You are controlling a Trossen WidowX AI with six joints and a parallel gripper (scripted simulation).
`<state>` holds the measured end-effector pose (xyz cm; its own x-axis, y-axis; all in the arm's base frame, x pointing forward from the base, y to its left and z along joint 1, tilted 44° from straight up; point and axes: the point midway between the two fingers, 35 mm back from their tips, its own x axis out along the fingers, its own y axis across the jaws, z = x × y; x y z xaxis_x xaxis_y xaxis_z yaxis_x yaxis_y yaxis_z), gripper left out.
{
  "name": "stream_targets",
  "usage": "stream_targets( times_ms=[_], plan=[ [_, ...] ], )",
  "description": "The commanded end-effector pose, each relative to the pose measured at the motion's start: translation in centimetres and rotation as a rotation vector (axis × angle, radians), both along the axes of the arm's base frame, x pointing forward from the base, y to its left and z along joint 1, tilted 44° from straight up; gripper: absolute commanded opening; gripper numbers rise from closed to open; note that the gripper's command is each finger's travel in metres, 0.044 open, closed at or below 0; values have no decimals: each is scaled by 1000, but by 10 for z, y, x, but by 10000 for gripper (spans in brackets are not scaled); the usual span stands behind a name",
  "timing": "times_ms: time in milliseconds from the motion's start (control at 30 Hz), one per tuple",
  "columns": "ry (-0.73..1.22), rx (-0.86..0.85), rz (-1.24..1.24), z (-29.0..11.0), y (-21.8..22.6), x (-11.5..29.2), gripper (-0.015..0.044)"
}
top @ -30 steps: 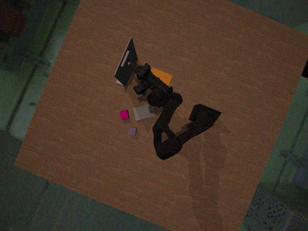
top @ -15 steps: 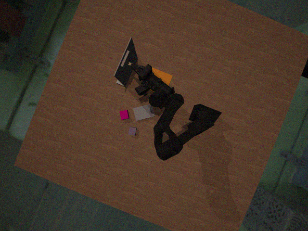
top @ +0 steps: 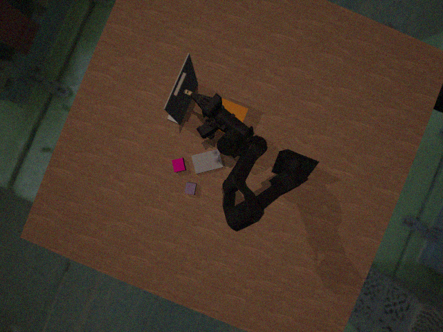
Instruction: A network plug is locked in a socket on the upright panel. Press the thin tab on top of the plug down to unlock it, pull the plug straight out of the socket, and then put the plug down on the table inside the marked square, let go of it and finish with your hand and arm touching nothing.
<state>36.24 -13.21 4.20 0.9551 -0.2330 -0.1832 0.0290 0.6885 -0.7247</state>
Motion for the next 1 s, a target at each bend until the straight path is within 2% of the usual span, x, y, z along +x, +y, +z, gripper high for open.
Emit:
stream_targets(
  times_ms=[0,967],
  plan=[
    [7,-2,4,-1,2,-5,0],
    [19,0,5,-2,2,-24,0]
  ],
)
